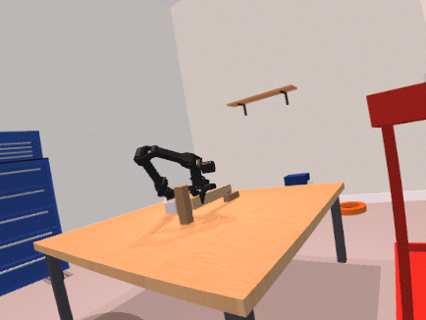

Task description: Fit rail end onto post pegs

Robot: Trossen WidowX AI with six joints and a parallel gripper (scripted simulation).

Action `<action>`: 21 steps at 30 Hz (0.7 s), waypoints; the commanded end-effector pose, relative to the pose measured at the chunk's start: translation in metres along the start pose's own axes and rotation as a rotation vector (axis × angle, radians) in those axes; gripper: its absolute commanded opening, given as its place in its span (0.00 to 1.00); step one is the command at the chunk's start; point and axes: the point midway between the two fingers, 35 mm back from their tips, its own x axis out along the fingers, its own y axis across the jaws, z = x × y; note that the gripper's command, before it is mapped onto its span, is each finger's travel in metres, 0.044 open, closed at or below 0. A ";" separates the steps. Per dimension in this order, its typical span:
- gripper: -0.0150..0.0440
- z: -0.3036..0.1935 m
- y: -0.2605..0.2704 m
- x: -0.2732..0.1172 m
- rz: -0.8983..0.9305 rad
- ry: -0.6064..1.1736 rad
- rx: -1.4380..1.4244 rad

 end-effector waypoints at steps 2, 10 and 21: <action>0.25 0.001 0.000 0.002 0.000 -0.009 0.001; 0.25 0.001 0.001 0.001 0.000 -0.009 0.001; 0.25 0.001 0.001 0.000 0.000 -0.009 0.001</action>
